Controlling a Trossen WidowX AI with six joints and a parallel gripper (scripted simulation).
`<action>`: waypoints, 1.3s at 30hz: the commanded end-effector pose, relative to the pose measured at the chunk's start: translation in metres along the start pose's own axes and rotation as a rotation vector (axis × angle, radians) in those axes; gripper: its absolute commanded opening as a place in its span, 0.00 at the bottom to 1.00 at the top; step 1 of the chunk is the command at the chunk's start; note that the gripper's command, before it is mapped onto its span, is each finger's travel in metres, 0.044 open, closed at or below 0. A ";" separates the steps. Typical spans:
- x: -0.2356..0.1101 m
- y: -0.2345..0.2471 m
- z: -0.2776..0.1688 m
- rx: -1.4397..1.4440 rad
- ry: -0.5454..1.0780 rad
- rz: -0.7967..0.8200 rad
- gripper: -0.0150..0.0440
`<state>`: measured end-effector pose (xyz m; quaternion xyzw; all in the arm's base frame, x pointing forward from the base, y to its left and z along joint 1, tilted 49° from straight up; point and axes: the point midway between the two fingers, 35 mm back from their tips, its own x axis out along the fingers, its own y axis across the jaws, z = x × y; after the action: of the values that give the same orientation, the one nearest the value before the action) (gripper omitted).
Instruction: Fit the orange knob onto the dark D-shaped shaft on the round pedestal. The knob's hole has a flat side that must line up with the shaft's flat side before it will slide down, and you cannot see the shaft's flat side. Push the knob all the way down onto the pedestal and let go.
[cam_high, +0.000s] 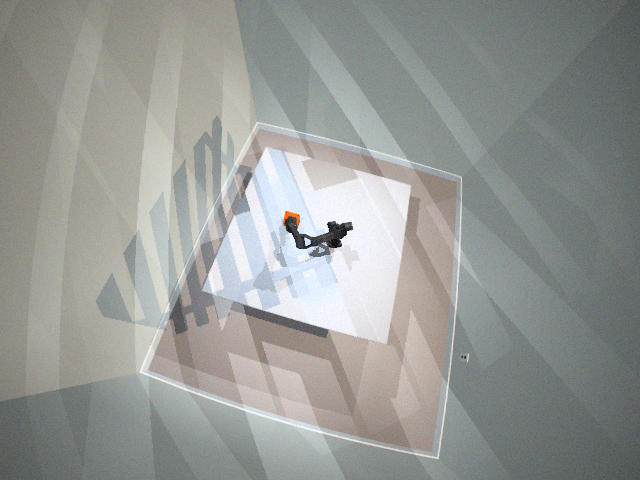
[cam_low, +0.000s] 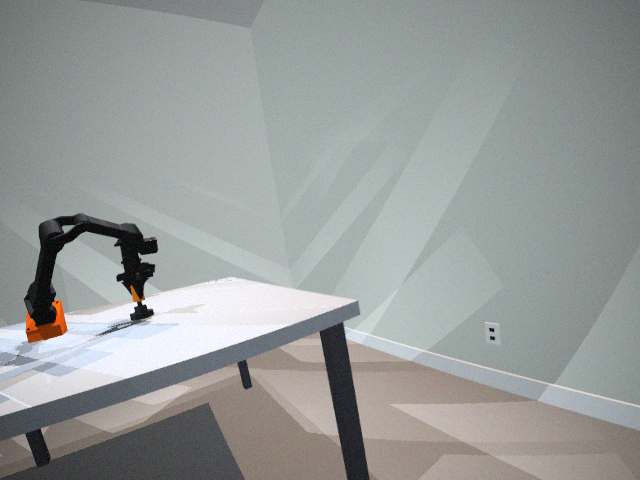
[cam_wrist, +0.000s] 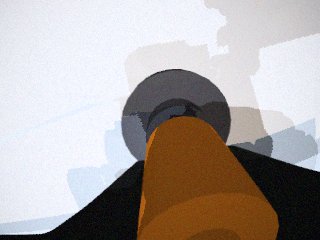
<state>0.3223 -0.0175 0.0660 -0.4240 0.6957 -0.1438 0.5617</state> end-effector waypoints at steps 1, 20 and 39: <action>-0.001 0.001 -0.001 -0.005 -0.005 -0.004 0.25; 0.002 -0.001 0.000 -0.005 -0.005 -0.004 0.25; -0.003 0.001 0.000 -0.215 -0.004 -0.004 0.25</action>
<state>0.3200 -0.0177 0.0666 -0.4653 0.7056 -0.0911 0.5265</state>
